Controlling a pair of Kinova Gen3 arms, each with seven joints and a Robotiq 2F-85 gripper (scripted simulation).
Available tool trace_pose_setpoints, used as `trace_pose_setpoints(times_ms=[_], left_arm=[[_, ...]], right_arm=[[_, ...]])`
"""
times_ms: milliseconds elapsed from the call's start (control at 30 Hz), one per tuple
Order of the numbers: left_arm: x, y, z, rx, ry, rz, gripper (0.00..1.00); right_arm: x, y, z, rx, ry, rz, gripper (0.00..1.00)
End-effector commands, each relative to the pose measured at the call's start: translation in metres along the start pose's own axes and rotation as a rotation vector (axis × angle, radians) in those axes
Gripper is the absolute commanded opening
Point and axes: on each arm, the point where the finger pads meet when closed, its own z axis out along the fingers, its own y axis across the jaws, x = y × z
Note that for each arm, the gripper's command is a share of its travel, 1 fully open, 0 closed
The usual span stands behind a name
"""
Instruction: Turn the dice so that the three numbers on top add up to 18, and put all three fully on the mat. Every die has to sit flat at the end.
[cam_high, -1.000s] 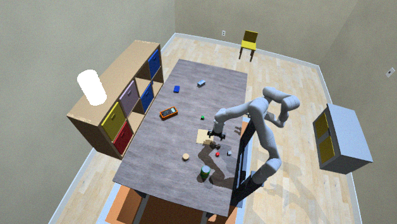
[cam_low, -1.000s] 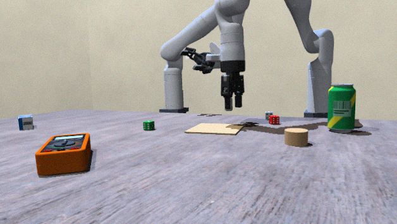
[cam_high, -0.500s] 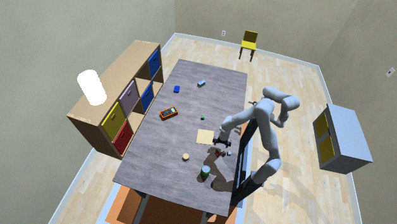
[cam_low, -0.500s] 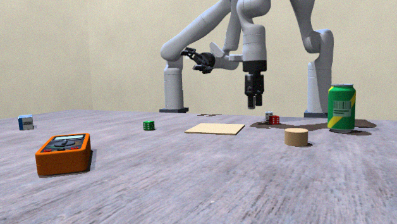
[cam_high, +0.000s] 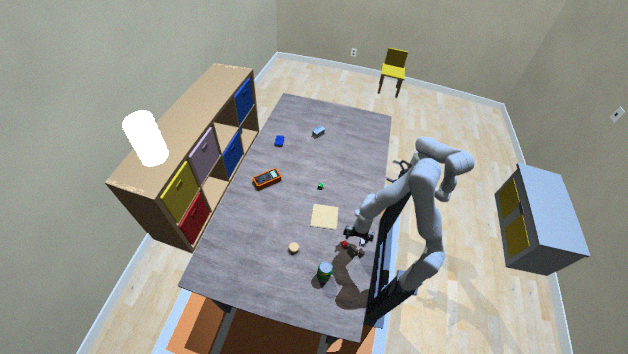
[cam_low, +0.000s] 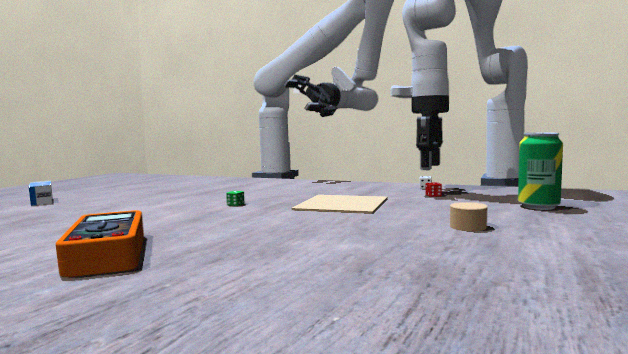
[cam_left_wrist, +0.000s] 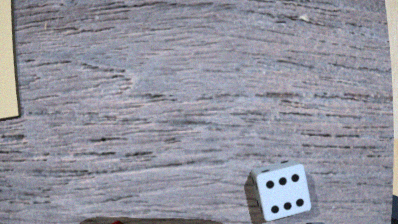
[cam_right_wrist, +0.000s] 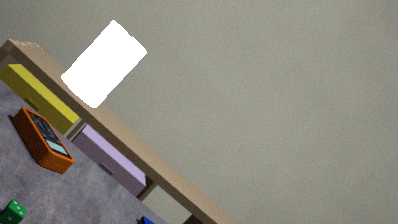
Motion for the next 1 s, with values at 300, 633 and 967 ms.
trace_pose_setpoints(times_ms=[300, 633, 967], left_arm=[[-0.027, 0.027, -0.001, 0.003, 0.003, 0.0, 1.0], [-0.036, 0.036, 0.0, 0.003, 0.003, 0.0, 1.0], [-0.041, 0.041, 0.0, 0.003, 0.003, 0.0, 1.0]], right_arm=[[0.0, 0.0, 0.0, 0.0, 0.0, 0.001, 1.0], [0.0, 0.0, 0.0, 0.0, 0.0, 0.001, 1.0], [0.0, 0.0, 0.0, 0.0, 0.0, 0.001, 1.0]])
